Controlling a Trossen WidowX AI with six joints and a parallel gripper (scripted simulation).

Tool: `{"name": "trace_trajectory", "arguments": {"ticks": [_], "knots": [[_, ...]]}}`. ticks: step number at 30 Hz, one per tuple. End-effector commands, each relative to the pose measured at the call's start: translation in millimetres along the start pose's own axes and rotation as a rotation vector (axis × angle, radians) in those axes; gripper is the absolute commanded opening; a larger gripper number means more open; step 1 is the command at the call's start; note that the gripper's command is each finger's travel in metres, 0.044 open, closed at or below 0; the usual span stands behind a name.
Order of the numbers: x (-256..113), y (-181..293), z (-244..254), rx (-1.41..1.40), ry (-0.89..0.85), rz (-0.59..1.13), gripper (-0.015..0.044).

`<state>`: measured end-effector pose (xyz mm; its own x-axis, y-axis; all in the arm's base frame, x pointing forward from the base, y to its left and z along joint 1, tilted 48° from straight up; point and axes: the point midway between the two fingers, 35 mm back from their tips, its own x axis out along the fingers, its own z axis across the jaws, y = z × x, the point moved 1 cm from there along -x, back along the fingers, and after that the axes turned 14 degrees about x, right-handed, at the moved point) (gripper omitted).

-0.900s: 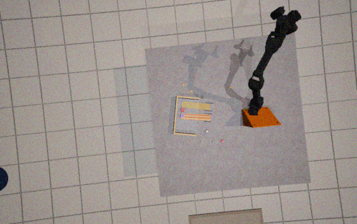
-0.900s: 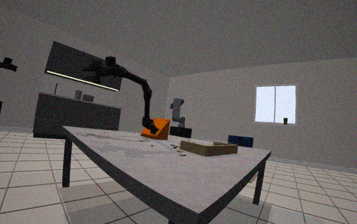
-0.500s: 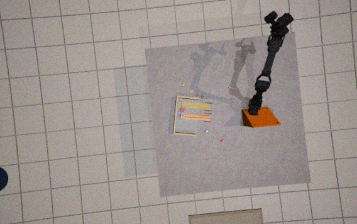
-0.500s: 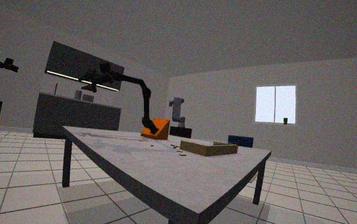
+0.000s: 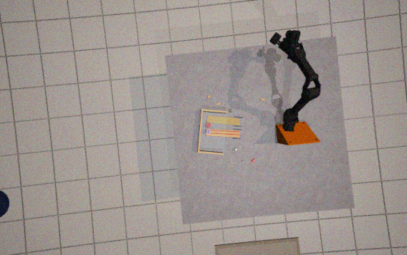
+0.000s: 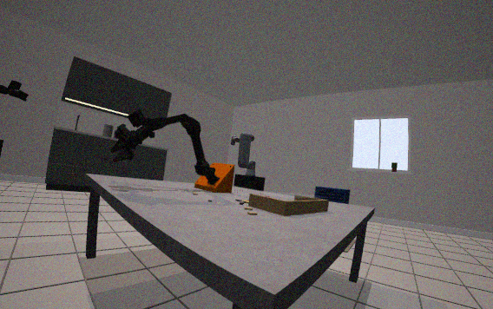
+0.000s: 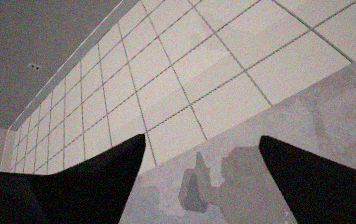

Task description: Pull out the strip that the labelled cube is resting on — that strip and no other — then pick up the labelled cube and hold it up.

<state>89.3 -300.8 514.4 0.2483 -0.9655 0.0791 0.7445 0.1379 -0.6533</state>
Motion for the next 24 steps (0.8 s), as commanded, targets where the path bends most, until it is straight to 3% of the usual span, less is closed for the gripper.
{"name": "trace_trajectory", "arguments": {"ticks": [1, 6, 13, 24], "knots": [[14.9, 71.6, 6.7, -0.074, -0.012, 0.144, 0.04], [10.4, 149.0, 20.2, -0.126, -0.039, 0.302, 0.04], [-22.7, 252.5, 35.5, -0.277, -0.098, 0.486, 0.04], [-130.1, 381.6, 44.5, -0.59, -0.286, 0.693, 0.04]]}}
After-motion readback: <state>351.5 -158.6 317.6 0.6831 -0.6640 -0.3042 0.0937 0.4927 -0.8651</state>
